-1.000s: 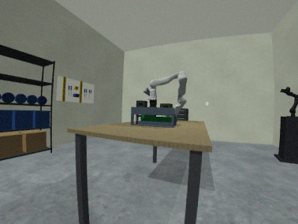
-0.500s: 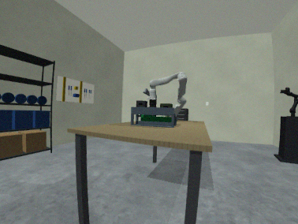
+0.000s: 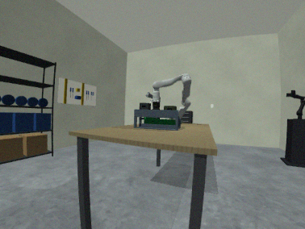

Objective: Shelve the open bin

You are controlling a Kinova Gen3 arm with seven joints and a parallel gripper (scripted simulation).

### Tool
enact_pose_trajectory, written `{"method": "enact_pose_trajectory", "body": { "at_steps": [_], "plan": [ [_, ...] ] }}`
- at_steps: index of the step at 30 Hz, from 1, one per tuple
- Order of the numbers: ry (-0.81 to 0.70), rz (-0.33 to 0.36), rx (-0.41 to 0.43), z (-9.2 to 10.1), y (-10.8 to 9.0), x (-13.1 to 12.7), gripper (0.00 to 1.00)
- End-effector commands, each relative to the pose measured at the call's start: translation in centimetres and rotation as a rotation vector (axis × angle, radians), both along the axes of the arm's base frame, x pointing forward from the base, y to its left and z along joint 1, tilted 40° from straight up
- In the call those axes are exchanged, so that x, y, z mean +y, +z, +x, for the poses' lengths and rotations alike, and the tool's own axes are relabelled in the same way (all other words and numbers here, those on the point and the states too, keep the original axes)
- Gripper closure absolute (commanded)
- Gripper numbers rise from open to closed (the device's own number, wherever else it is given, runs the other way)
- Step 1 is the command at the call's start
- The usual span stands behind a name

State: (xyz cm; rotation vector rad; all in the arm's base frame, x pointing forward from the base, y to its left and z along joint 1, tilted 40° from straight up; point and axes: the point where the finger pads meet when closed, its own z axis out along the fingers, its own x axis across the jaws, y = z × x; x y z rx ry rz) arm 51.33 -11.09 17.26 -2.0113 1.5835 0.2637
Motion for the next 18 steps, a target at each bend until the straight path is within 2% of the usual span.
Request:
{"method": "enact_pose_trajectory", "body": {
  "at_steps": [1,18],
  "plan": [
    [-0.002,0.006,0.001,0.26,0.20,0.25,1.00],
    [-0.002,0.006,0.001,0.47,0.30,0.27,1.00]
  ]
}}
